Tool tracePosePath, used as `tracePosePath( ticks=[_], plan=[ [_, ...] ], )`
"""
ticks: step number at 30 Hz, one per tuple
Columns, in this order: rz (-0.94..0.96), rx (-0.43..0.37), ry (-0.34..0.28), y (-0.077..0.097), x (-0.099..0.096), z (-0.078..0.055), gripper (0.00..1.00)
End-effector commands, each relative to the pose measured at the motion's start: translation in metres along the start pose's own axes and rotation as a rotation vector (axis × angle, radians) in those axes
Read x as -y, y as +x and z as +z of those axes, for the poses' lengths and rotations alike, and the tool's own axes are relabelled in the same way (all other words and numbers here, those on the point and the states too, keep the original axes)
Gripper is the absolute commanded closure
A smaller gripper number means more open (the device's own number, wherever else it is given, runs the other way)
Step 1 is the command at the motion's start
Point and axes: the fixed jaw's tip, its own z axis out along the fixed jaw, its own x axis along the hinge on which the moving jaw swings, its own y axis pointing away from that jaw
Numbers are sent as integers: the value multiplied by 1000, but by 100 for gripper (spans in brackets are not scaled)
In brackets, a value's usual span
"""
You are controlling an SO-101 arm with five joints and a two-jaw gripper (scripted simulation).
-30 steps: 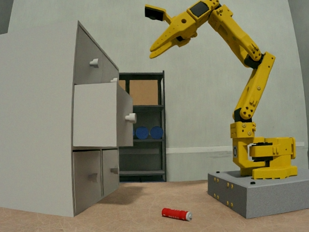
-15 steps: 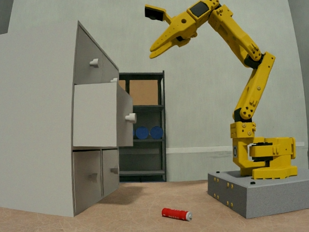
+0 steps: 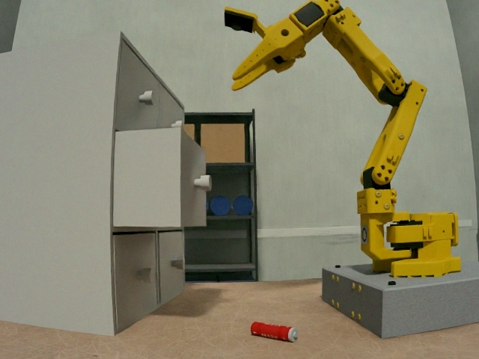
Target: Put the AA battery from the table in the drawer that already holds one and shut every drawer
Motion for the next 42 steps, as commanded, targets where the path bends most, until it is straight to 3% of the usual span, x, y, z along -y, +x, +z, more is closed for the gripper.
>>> tracePosePath(
  ticks=[1, 33, 42],
  plan=[
    [13, -7, 7, 0, 2, 0, 79],
    [13, -7, 7, 0, 2, 0, 79],
    [10, -93, 6, 29, 2, 15, 79]
  ],
)
